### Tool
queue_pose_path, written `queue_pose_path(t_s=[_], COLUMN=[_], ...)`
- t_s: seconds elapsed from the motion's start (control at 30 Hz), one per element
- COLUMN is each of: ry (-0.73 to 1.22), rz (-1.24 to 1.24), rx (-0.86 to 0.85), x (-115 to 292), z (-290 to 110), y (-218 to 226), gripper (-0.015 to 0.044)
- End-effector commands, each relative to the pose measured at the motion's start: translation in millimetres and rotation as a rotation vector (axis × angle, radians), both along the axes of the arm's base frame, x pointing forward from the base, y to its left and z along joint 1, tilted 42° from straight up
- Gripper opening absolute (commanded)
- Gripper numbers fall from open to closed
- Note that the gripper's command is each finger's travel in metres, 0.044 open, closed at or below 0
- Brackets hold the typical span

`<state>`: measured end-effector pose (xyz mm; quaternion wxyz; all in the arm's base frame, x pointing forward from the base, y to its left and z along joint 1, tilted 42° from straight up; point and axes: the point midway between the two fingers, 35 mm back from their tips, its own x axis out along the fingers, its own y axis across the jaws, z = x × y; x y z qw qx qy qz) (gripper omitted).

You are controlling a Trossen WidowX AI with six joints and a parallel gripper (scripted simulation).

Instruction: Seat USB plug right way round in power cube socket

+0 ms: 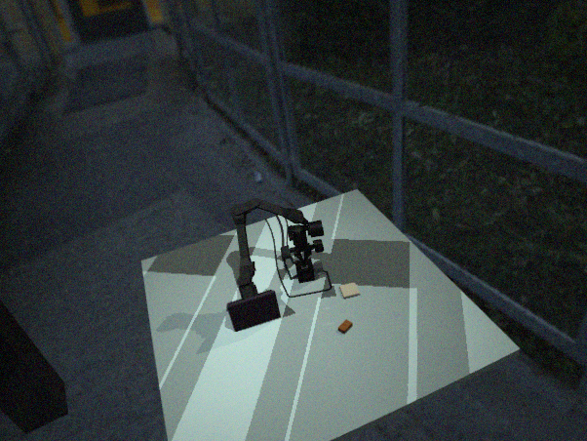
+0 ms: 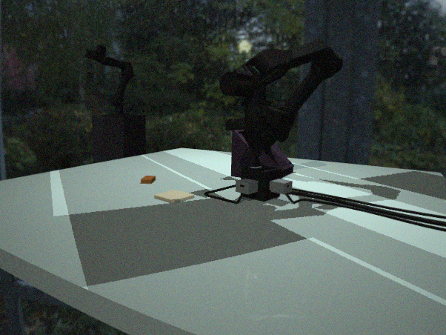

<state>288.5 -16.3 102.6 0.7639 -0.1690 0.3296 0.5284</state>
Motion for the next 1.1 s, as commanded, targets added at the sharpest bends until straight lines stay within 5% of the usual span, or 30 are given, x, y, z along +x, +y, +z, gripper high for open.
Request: queue_pose_path(t_s=[0.0, 0.67, 0.8, 1.07], ry=[0.001, 0.001, 0.0, 0.0], rz=[0.004, 0.004, 0.001, 0.001], rx=[0.002, 0.002, 0.0, 0.0], x=[-0.1, -0.1, -0.1, -0.1], z=[-1.3, -1.3, -0.1, -0.1], y=[2.0, 2.0, 0.3, 0.3], gripper=[0.0, 0.0, 0.0095, 0.0095])
